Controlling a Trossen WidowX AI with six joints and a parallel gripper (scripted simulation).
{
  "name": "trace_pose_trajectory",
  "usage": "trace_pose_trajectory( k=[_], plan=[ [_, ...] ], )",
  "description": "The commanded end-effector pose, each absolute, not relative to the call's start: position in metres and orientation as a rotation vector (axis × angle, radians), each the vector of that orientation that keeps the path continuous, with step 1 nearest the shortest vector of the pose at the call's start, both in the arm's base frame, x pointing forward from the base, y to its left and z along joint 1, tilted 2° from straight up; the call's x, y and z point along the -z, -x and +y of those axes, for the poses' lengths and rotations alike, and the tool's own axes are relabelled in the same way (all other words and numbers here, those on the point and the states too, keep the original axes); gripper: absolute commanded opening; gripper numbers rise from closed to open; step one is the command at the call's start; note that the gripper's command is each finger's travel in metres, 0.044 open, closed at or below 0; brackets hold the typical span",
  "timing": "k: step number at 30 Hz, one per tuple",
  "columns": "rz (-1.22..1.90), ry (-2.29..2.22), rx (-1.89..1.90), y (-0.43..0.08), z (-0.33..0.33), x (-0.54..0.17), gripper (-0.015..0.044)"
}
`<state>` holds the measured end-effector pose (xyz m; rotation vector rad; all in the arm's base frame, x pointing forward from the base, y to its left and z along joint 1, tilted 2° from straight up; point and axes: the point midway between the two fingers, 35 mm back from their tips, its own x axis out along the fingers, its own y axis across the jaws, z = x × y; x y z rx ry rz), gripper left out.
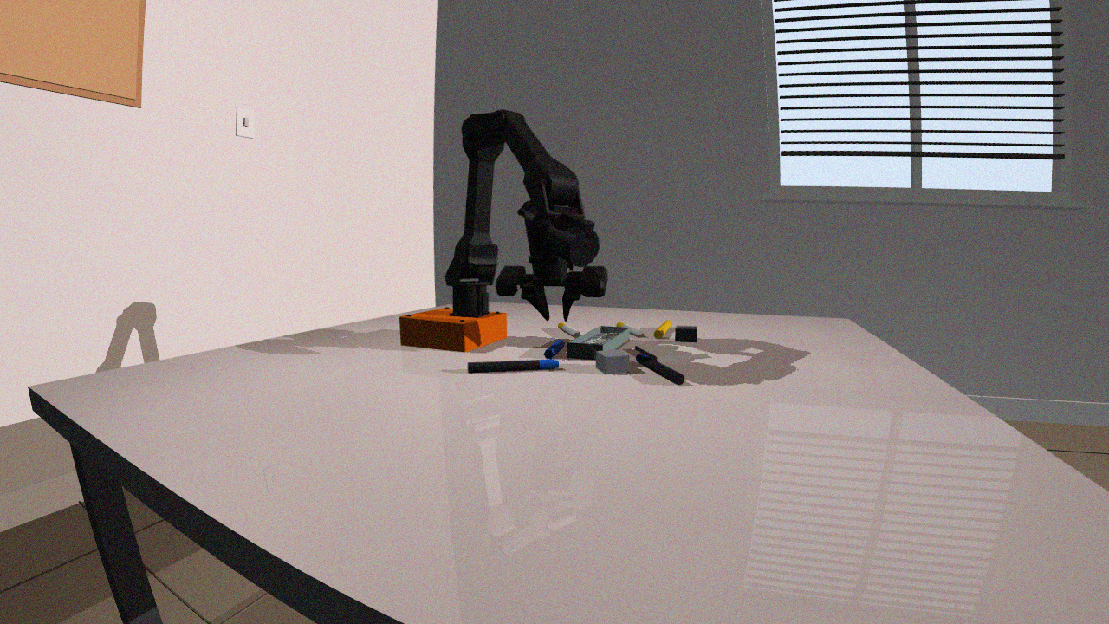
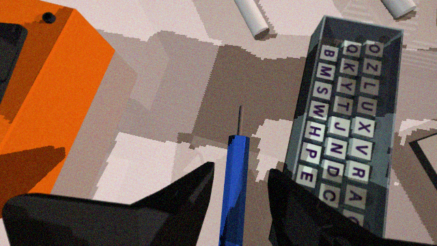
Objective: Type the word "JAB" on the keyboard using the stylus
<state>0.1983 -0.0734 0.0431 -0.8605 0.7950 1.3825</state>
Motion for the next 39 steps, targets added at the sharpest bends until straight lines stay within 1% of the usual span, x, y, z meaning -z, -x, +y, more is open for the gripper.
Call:
trace_pose_trajectory(
  k=[1,39],
  plan=[
    [0.789,0.858,-1.387,-0.198,-0.072,-0.039,0.015],
    [0.789,0.858,-1.388,-0.199,-0.072,-0.006,0.015]
  ],
)
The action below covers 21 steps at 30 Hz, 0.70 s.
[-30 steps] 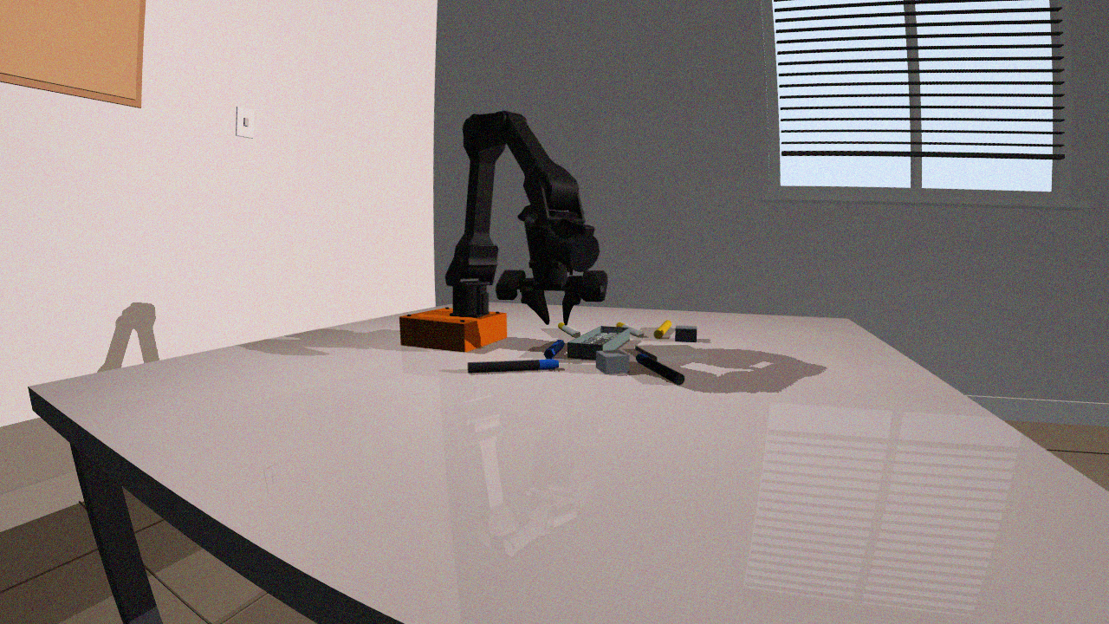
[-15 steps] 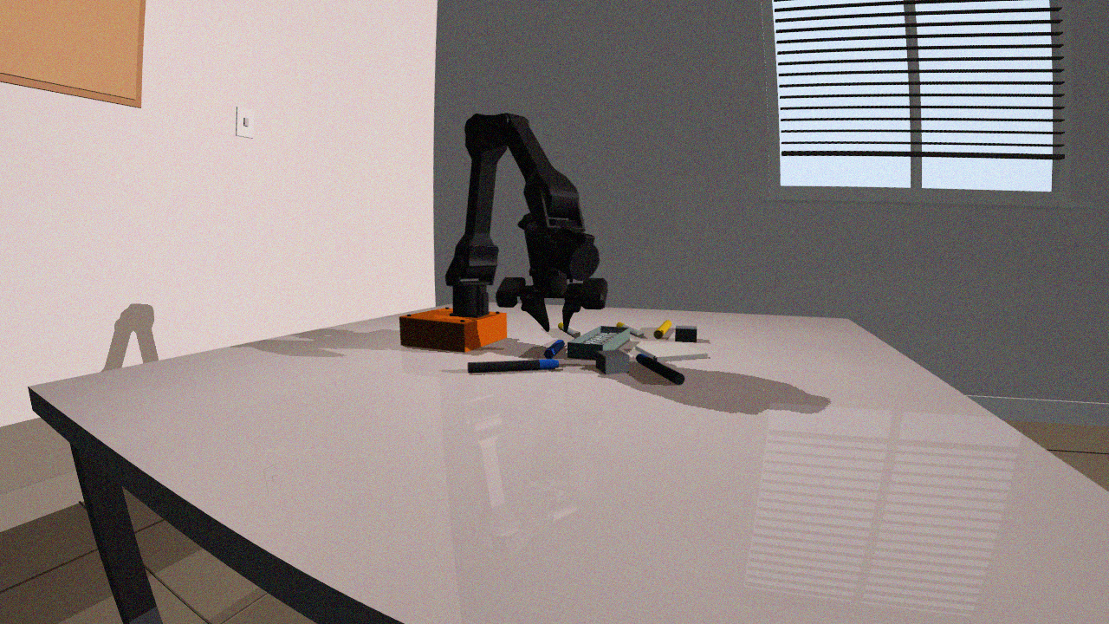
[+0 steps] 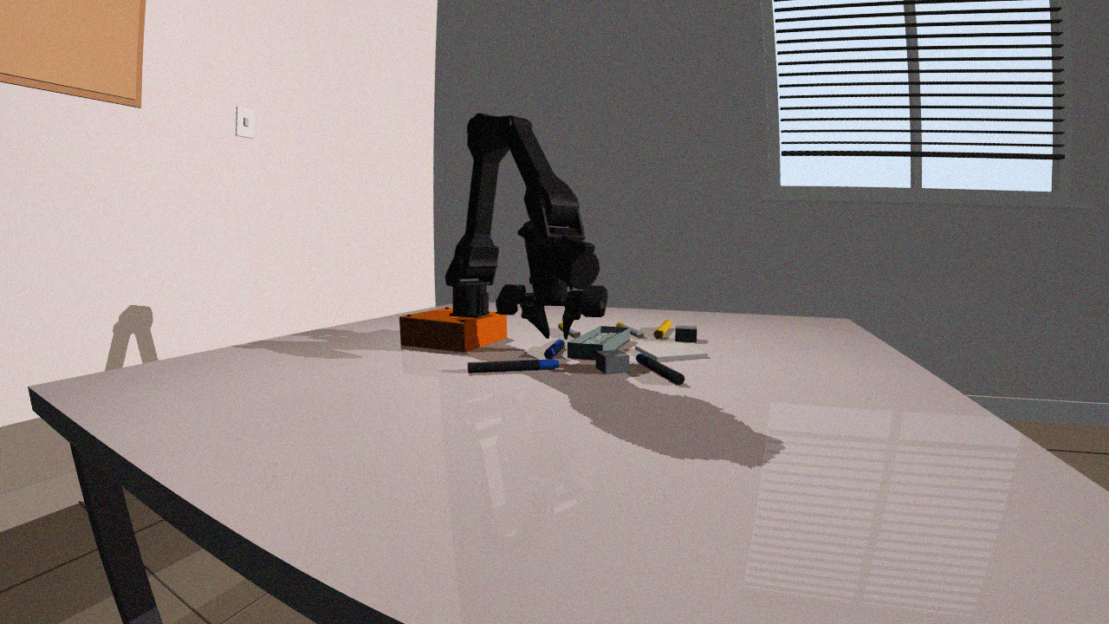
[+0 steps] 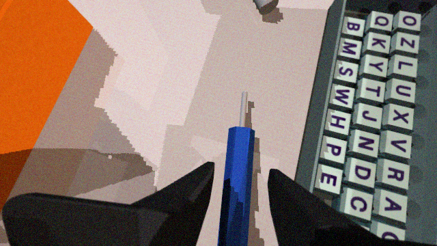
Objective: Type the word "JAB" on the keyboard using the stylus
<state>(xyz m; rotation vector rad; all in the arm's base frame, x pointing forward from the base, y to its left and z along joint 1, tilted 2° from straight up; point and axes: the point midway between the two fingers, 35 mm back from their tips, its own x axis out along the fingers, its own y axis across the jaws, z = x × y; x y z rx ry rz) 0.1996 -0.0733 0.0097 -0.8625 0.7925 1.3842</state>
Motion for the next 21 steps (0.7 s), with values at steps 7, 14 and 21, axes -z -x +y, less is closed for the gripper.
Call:
trace_pose_trajectory(
  k=[7,14,21],
  plan=[
    [0.789,0.858,-1.388,-0.199,-0.072,0.0,0.015],
    [0.789,0.858,-1.388,-0.199,-0.072,0.006,0.015],
    [0.789,0.857,-1.388,-0.2,-0.072,0.01,0.015]
  ],
)
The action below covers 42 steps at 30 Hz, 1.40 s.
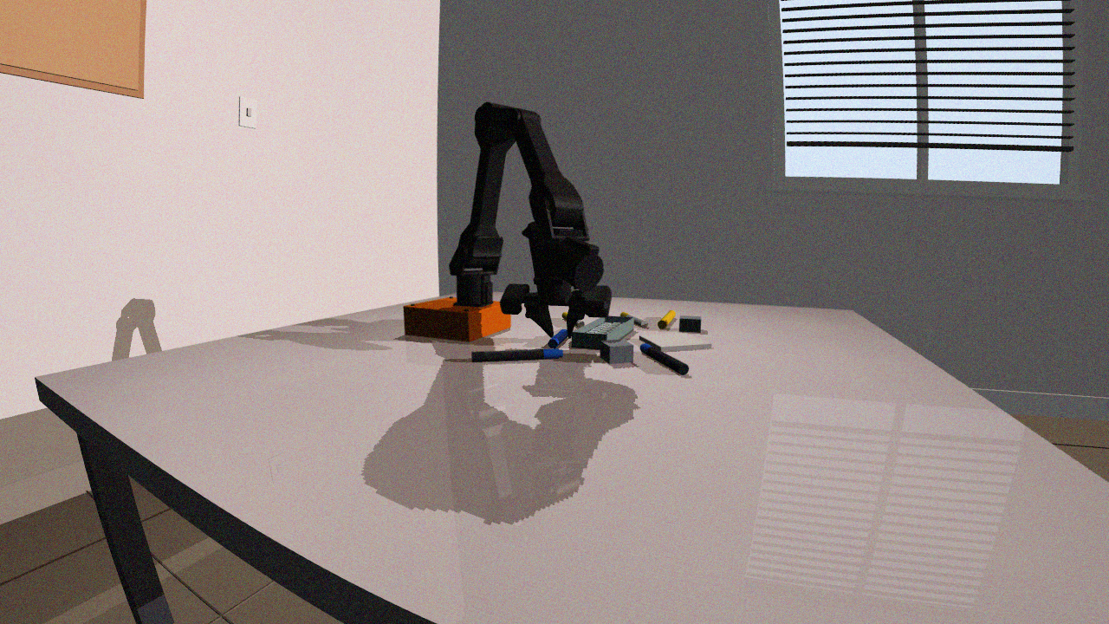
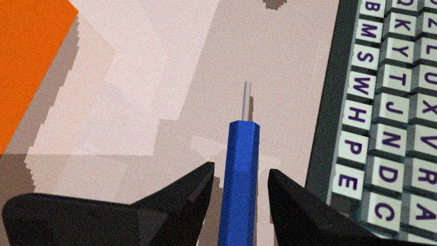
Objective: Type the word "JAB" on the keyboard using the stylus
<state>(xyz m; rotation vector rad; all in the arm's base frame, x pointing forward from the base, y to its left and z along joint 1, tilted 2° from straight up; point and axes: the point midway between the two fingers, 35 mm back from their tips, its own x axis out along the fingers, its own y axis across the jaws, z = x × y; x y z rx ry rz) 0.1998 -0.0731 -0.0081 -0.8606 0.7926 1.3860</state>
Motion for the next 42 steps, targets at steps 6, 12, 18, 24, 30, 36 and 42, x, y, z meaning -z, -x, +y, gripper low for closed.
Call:
trace_pose_trajectory(
  k=[6,12,18,24,30,36,42],
  plan=[
    [0.793,0.861,-1.386,-0.2,-0.073,0.008,0.0012],
    [0.793,0.861,-1.386,-0.2,-0.073,0.008,0.0],
    [0.793,0.861,-1.386,-0.2,-0.073,-0.001,0.0],
    [0.793,0.86,-1.386,-0.199,-0.073,-0.033,0.0],
    [0.796,0.856,-1.38,-0.199,-0.073,-0.038,0.0],
    [0.885,0.683,-1.289,-0.202,-0.07,-0.041,0.0],
    [0.978,0.486,-1.186,-0.207,-0.067,-0.045,0.0]
  ],
)
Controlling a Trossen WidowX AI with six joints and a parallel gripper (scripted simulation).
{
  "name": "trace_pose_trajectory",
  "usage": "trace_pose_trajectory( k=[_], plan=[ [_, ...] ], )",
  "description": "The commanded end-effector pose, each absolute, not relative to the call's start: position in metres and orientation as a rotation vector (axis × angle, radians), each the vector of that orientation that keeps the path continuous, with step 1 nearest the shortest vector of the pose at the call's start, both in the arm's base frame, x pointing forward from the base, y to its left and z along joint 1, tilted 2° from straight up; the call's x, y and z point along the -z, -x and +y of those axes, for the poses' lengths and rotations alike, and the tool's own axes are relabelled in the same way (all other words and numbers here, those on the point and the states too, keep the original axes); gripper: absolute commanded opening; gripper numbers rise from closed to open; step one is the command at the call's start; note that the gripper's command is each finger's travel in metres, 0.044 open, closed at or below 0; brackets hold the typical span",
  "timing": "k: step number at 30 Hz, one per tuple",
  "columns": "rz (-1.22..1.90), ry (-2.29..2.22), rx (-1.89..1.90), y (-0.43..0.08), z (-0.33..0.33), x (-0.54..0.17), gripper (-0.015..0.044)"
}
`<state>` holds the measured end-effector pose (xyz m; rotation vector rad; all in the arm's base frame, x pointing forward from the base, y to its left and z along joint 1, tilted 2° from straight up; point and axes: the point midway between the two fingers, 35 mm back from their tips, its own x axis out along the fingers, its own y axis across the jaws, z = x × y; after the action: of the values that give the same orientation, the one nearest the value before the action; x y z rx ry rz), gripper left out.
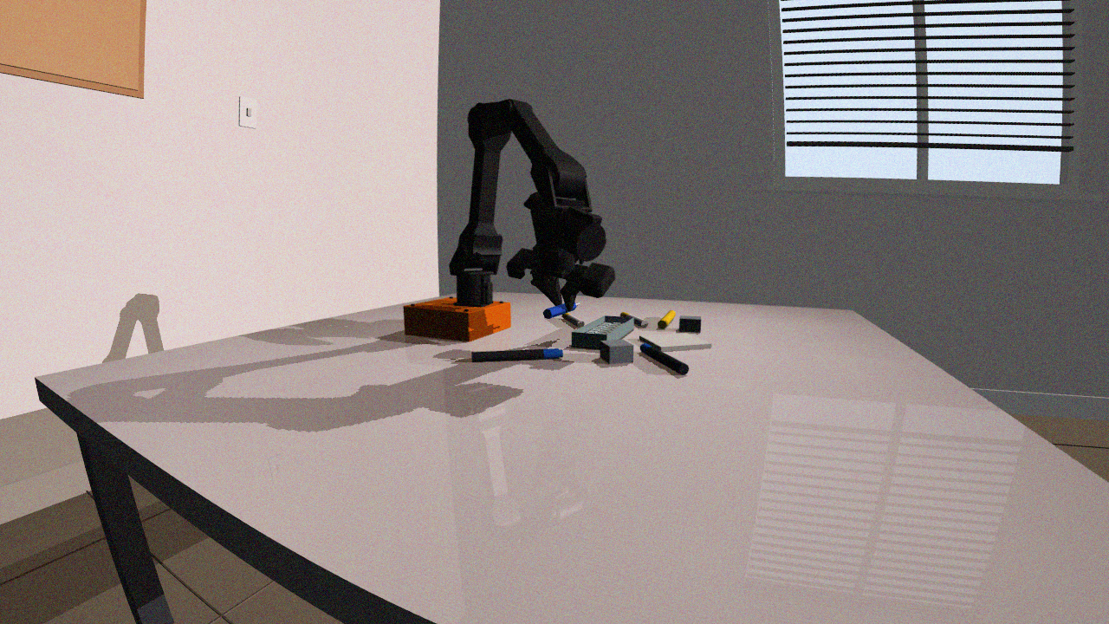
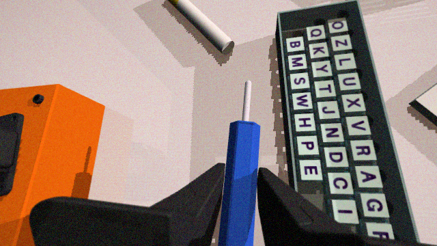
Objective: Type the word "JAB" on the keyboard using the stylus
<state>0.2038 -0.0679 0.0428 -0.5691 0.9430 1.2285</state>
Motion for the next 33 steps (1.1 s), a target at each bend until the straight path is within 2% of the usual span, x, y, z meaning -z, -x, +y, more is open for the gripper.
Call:
trace_pose_trajectory(
  k=[1,33],
  plan=[
    [0.993,0.453,-1.168,-0.207,-0.066,-0.045,0.0],
    [1.395,-0.629,-0.572,-0.231,-0.052,-0.066,0.0]
  ],
)
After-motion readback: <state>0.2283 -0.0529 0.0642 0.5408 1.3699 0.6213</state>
